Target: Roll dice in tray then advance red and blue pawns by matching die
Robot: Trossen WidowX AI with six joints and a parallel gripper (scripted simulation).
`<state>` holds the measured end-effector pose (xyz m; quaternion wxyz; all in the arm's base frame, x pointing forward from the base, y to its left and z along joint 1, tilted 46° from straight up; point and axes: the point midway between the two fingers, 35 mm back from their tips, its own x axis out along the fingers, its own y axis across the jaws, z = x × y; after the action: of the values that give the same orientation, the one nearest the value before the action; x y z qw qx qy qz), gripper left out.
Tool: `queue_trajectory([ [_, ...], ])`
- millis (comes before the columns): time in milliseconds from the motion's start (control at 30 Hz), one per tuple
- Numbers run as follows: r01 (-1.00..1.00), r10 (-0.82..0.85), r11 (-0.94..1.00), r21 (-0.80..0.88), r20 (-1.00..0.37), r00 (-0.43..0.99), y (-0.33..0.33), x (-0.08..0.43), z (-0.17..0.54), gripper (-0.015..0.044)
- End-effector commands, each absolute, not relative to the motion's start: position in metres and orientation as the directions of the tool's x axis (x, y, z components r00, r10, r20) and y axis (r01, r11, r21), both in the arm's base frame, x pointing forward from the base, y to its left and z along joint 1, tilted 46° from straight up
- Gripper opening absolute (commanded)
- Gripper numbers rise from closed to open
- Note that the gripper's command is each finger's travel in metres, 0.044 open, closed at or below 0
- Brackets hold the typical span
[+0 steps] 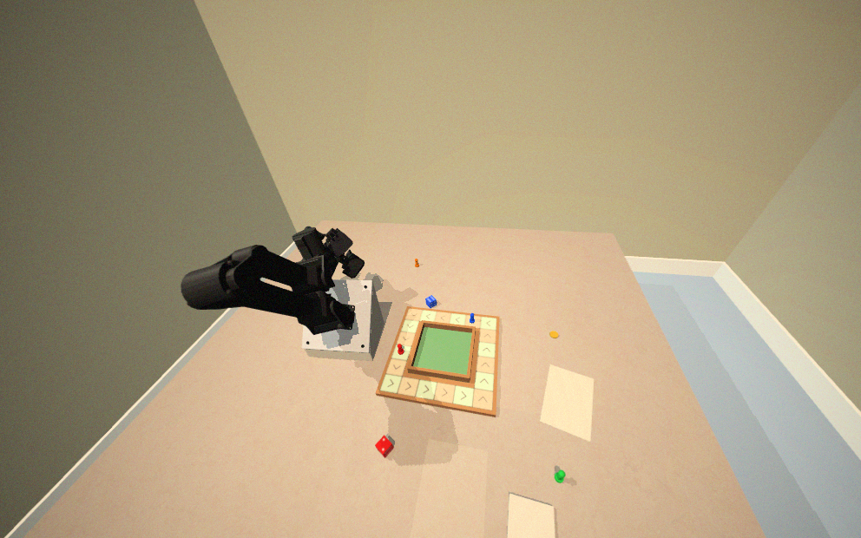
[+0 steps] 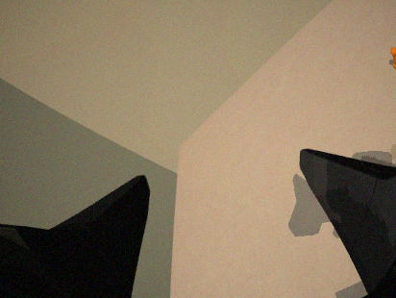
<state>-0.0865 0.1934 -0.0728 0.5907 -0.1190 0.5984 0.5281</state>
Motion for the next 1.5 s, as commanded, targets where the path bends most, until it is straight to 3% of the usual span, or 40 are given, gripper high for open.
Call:
queue_trajectory([
  [0,-0.765,0.484,0.418,0.489,-0.833,-0.268,0.195,-0.085,-0.073,0.0374],
  [133,-0.742,0.528,0.508,0.438,-0.838,-0.133,0.221,-0.047,-0.068,0.0275],
  [467,-0.57,0.462,0.785,0.243,-0.842,0.278,0.244,0.097,-0.04,0.0275],
  [833,-0.205,0.1,0.979,-0.02,-0.823,0.56,0.153,0.243,0.015,0.0275],
  [1133,0.148,-0.289,0.957,-0.249,-0.788,0.544,0.015,0.287,0.072,0.0275],
  [1467,0.452,-0.635,0.746,-0.489,-0.727,0.261,-0.136,0.23,0.143,0.0275],
])
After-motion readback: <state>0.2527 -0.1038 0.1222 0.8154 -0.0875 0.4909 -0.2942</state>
